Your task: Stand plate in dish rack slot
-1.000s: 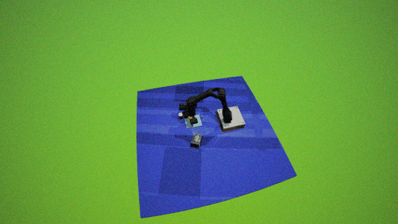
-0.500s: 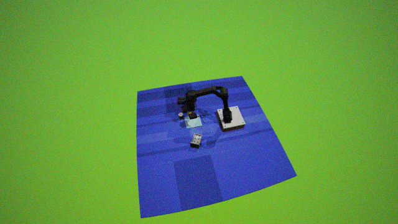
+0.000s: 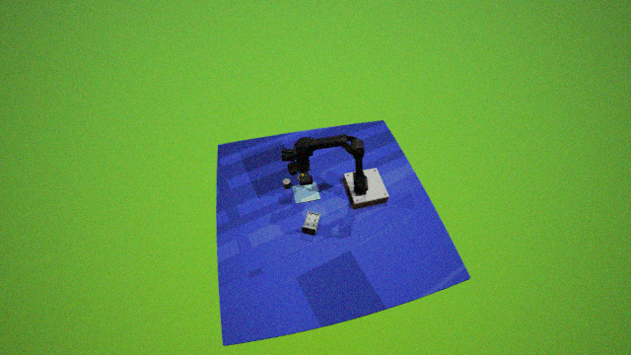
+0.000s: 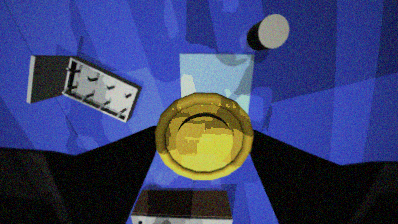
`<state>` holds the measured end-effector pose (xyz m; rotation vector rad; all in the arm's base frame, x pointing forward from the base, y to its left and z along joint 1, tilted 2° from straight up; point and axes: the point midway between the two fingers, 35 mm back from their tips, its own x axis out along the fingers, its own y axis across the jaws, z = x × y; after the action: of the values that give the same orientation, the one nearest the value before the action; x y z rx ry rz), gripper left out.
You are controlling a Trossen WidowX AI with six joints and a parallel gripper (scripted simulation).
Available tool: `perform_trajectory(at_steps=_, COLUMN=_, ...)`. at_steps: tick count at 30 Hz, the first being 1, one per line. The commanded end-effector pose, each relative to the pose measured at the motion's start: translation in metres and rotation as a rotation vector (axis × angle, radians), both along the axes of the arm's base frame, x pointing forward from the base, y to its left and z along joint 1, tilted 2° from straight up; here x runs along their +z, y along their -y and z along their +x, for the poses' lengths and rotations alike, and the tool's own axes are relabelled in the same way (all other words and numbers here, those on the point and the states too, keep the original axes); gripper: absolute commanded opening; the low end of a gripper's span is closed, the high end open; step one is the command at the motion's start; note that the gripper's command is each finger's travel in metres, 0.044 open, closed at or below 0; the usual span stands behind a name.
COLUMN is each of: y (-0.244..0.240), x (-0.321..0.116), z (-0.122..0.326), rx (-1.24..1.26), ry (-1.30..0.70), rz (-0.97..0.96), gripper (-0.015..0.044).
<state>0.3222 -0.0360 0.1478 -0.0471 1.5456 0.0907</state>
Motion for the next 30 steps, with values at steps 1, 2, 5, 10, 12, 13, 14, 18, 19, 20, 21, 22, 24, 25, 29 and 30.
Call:
perform_trajectory(at_steps=1, y=-0.027, x=0.004, z=-0.014, rx=-0.096, ry=-0.004, rz=0.005, gripper=0.0000)
perform_trajectory(at_steps=2, y=-0.035, x=0.005, z=-0.019, rx=-0.131, ry=-0.005, rz=0.006, gripper=0.0000)
perform_trajectory(at_steps=5, y=-0.056, x=0.005, z=-0.035, rx=-0.235, ry=-0.009, rz=0.010, gripper=0.0000)
perform_trajectory(at_steps=10, y=-0.086, x=0.003, z=-0.062, rx=-0.404, ry=-0.017, rz=0.016, gripper=0.0000)
perform_trajectory(at_steps=12, y=-0.090, x=0.003, z=-0.066, rx=-0.427, ry=-0.019, rz=0.017, gripper=0.0000)
perform_trajectory(at_steps=13, y=-0.090, x=0.003, z=-0.066, rx=-0.427, ry=-0.019, rz=0.017, gripper=0.0000)
perform_trajectory(at_steps=14, y=-0.090, x=0.003, z=-0.066, rx=-0.427, ry=-0.019, rz=0.017, gripper=0.0000)
perform_trajectory(at_steps=18, y=-0.090, x=0.003, z=-0.066, rx=-0.427, ry=-0.019, rz=0.017, gripper=0.0000)
perform_trajectory(at_steps=19, y=-0.090, x=0.002, z=-0.066, rx=-0.423, ry=-0.020, rz=0.019, gripper=0.0000)
perform_trajectory(at_steps=20, y=-0.090, x=0.001, z=-0.066, rx=-0.411, ry=-0.026, rz=0.025, gripper=0.0000)
perform_trajectory(at_steps=21, y=-0.091, x=-0.002, z=-0.065, rx=-0.392, ry=-0.034, rz=0.034, gripper=0.0000)
perform_trajectory(at_steps=22, y=-0.091, x=-0.005, z=-0.065, rx=-0.369, ry=-0.044, rz=0.046, gripper=0.0000)
perform_trajectory(at_steps=24, y=-0.093, x=-0.011, z=-0.064, rx=-0.323, ry=-0.062, rz=0.072, gripper=0.0000)
perform_trajectory(at_steps=25, y=-0.093, x=-0.014, z=-0.064, rx=-0.301, ry=-0.071, rz=0.085, gripper=0.0000)
perform_trajectory(at_steps=29, y=-0.095, x=-0.025, z=-0.062, rx=-0.211, ry=-0.100, rz=0.141, gripper=0.0000)
perform_trajectory(at_steps=30, y=-0.096, x=-0.028, z=-0.062, rx=-0.189, ry=-0.105, rz=0.155, gripper=0.0000)
